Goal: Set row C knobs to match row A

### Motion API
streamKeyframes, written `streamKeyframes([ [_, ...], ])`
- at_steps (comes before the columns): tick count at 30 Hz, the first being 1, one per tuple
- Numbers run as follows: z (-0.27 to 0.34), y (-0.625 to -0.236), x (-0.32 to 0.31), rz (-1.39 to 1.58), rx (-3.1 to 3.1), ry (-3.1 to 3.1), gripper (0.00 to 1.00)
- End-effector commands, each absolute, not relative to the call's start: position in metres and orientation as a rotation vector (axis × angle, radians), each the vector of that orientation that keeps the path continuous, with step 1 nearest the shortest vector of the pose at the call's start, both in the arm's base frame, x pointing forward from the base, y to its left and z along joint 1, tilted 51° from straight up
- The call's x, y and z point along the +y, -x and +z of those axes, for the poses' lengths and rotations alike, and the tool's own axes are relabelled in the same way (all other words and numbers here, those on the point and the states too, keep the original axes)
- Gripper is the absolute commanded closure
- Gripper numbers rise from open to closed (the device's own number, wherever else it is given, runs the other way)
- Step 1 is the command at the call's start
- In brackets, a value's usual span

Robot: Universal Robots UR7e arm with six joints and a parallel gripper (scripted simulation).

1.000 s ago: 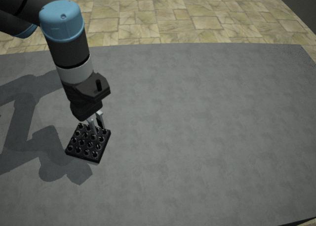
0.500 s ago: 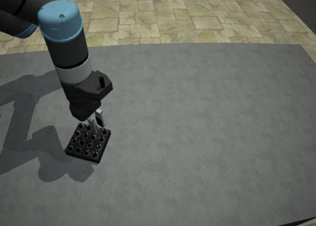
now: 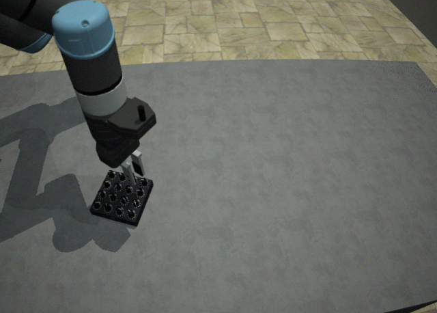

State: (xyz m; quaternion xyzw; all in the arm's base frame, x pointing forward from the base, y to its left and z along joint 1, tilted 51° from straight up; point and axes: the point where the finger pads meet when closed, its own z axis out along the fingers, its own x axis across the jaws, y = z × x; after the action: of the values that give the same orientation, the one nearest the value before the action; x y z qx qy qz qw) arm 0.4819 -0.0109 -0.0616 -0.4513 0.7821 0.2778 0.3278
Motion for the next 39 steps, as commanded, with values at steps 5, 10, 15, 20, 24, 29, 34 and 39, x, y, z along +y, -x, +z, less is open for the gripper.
streamKeyframes([
  [5, -0.0609, -0.4815, -0.0120, 0.724, 2.049, 1.180, 0.54],
  [10, -0.0609, -0.4815, -0.0120, 0.724, 2.049, 1.180, 0.54],
  [15, -0.0609, -0.4815, -0.0120, 0.724, 2.049, 1.180, 0.54],
  [20, -0.0609, -0.4815, -0.0120, 0.724, 2.049, 1.180, 0.54],
  [24, -0.0609, -0.4815, -0.0120, 0.724, 2.049, 1.180, 0.54],
  [29, -0.0610, -0.4815, -0.0119, 0.725, 2.049, 1.180, 0.54],
  [34, -0.0622, -0.4815, -0.0102, 0.727, 2.049, 1.180, 0.54],
  [39, -0.0636, -0.4815, -0.0080, 0.730, 2.048, 1.180, 0.54],
])
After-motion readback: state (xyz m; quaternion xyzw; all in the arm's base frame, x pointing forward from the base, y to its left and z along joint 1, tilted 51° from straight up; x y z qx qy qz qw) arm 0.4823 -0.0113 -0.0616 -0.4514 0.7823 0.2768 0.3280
